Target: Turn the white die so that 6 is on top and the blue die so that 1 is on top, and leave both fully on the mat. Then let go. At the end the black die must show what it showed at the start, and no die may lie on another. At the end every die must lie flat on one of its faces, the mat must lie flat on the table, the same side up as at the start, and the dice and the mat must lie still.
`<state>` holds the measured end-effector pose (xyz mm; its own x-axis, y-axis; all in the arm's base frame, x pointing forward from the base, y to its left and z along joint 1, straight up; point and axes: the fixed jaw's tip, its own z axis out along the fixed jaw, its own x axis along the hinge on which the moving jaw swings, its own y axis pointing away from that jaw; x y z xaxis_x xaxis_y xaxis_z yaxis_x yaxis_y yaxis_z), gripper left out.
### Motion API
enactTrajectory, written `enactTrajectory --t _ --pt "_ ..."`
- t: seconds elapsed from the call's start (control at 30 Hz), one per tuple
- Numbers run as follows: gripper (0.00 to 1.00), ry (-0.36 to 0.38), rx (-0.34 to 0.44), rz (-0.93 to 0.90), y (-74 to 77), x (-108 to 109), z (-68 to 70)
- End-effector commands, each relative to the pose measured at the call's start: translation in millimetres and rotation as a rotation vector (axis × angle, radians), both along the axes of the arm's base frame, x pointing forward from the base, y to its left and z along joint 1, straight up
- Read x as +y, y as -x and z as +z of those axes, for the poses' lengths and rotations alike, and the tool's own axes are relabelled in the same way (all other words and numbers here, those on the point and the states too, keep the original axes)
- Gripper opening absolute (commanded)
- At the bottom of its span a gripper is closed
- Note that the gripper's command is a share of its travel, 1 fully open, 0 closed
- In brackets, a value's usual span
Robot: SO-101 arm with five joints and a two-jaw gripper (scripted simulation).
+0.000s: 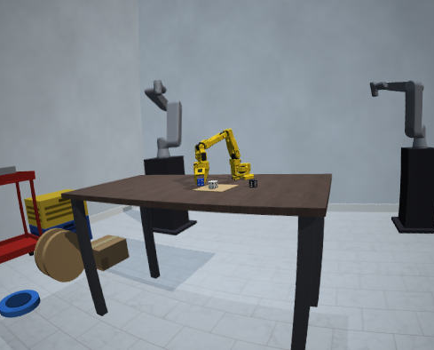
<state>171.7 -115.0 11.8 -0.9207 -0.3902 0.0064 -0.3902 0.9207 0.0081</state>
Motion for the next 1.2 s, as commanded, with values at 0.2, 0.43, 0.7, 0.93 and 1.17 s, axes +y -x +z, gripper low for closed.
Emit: enactTrajectory --t 0.2,0.43,0.7,0.93,1.17 --pt "0.16 0.022 -0.033 -0.004 -4.5 -6 6.5" --pt "0.07 0.022 -0.033 -0.004 -4.5 -6 6.5" --pt "0.0 0.022 -0.033 -0.004 -4.5 -6 6.5" --pt "0.0 0.022 -0.033 -0.004 -4.7 -6 9.4" --pt "0.0 0.022 -0.033 -0.004 -5.4 -6 25.2"
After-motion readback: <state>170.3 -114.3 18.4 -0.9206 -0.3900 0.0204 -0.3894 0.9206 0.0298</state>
